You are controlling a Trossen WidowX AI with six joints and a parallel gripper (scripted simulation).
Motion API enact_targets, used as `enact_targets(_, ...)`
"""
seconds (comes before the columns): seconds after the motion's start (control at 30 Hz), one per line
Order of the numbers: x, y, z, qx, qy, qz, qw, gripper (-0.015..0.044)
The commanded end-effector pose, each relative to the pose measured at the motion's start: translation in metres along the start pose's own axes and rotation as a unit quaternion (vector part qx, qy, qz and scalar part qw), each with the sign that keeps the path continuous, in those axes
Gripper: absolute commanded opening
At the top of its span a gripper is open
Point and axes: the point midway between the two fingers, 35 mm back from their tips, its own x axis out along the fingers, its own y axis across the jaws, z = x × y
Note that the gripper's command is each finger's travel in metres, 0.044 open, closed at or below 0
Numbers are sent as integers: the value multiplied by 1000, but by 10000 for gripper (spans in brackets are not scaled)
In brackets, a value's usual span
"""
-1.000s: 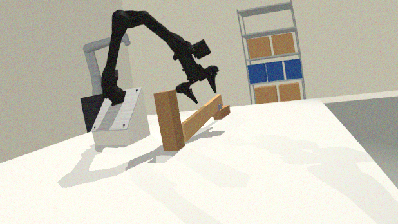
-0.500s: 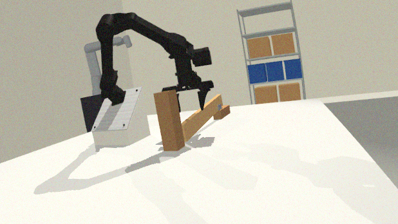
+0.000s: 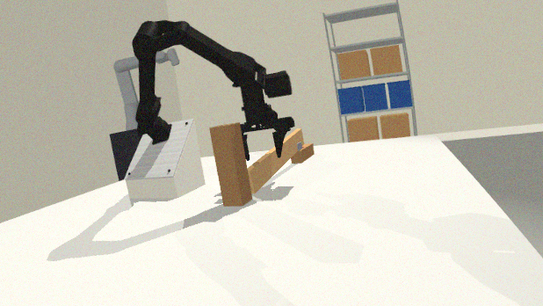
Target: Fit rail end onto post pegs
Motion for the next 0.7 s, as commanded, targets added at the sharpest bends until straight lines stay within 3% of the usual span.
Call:
enact_targets(0.0, 9, 4, 1, -6, 2, 6, 1000, 440)
enact_targets(0.67, 42, 6, -1, -6, 4, 6, 1000, 440)
